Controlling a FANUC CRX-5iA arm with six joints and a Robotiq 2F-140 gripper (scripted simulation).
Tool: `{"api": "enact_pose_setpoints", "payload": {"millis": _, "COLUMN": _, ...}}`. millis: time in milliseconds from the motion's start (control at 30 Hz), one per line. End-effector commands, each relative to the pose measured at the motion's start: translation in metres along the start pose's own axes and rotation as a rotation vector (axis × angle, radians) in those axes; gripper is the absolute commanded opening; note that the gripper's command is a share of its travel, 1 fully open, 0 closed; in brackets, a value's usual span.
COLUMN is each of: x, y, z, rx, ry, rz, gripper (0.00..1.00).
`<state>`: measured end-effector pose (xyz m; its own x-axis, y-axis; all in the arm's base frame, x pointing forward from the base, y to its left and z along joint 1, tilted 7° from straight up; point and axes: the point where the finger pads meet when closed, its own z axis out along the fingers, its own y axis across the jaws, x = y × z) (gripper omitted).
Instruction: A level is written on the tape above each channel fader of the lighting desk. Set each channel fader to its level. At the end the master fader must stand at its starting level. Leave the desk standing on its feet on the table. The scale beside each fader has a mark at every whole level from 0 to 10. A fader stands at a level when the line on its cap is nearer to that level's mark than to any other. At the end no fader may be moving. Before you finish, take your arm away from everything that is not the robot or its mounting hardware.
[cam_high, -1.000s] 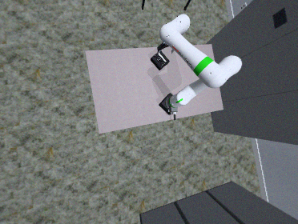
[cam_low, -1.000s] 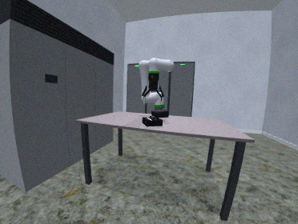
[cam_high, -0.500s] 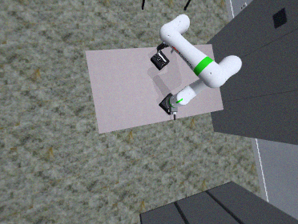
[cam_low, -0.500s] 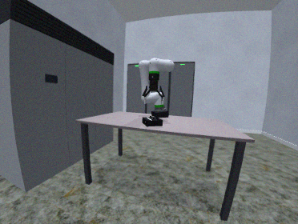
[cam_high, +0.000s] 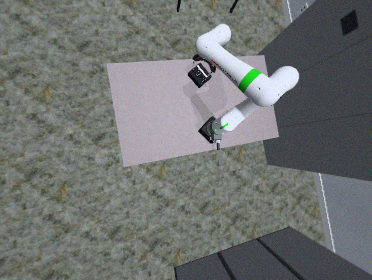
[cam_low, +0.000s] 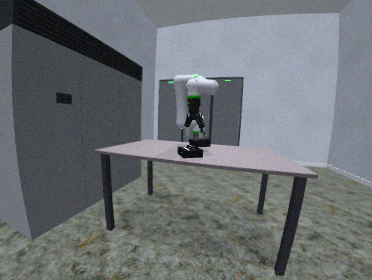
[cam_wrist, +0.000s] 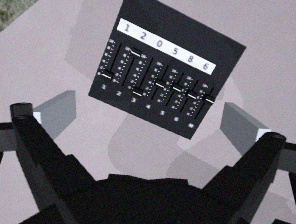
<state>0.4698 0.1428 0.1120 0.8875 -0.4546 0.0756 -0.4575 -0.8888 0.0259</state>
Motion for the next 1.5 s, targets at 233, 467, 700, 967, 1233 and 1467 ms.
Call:
{"api": "enact_pose_setpoints", "payload": {"millis": 233, "x": -0.0044, "y": -0.0035, "z": 0.0112, "rx": -0.012, "ry": 0.033, "rz": 0.434, "gripper": 1.0}}
{"api": "enact_pose_setpoints", "payload": {"millis": 467, "x": -0.0044, "y": -0.0035, "z": 0.0112, "rx": -0.012, "ry": 0.033, "rz": 0.434, "gripper": 1.0}}
{"api": "enact_pose_setpoints", "payload": {"millis": 700, "x": -0.0044, "y": -0.0035, "z": 0.0112, "rx": -0.012, "ry": 0.033, "rz": 0.434, "gripper": 1.0}}
{"api": "enact_pose_setpoints", "payload": {"millis": 967, "x": -0.0044, "y": -0.0035, "z": 0.0112, "rx": -0.012, "ry": 0.033, "rz": 0.434, "gripper": 1.0}}
{"api": "enact_pose_setpoints", "payload": {"millis": 1233, "x": -0.0044, "y": -0.0035, "z": 0.0112, "rx": -0.012, "ry": 0.033, "rz": 0.434, "gripper": 1.0}}
{"api": "enact_pose_setpoints", "payload": {"millis": 1467, "x": -0.0044, "y": -0.0035, "z": 0.0112, "rx": -0.012, "ry": 0.033, "rz": 0.434, "gripper": 1.0}}
